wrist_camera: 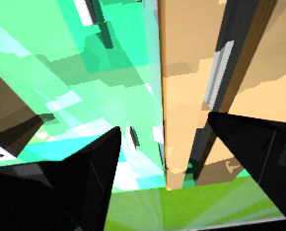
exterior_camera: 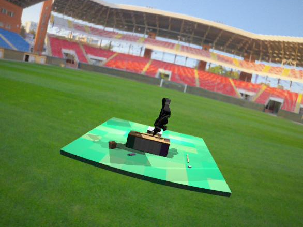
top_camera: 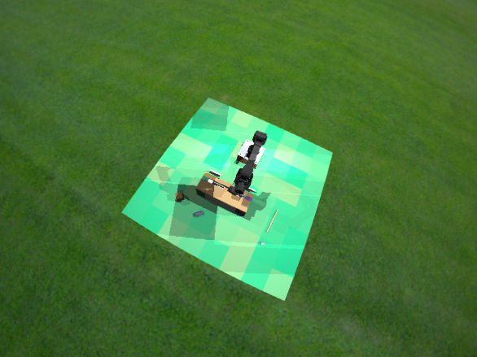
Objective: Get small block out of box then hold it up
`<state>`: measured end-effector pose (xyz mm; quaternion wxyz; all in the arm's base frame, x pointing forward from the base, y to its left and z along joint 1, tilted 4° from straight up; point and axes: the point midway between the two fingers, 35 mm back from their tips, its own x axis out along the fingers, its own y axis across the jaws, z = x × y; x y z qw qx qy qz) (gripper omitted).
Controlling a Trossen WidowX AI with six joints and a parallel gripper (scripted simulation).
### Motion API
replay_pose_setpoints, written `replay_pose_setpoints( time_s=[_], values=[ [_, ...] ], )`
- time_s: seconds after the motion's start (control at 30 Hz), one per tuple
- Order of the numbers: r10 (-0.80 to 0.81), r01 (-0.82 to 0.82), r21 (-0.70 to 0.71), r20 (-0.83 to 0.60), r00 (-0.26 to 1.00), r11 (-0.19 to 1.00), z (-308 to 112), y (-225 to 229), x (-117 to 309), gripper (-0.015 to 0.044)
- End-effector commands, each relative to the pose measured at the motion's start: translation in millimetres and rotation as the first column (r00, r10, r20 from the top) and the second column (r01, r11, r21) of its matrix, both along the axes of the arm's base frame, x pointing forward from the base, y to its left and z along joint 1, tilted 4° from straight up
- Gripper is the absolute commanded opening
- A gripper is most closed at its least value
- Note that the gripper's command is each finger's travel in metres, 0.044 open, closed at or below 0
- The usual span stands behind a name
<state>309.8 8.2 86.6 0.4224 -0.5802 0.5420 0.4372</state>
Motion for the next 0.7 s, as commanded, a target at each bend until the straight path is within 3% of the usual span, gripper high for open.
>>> replay_pose_setpoints(
  time_s=[0.0,0.67],
  values=[
    [0.000,0.000,-0.005,0.000,1.000,1.000,-6.2,-0.1,0.5,0.0400],
    [0.000,0.000,-0.005,0.000,1.000,1.000,-38.5,3.1,1.4,0.0400]
  ],
)
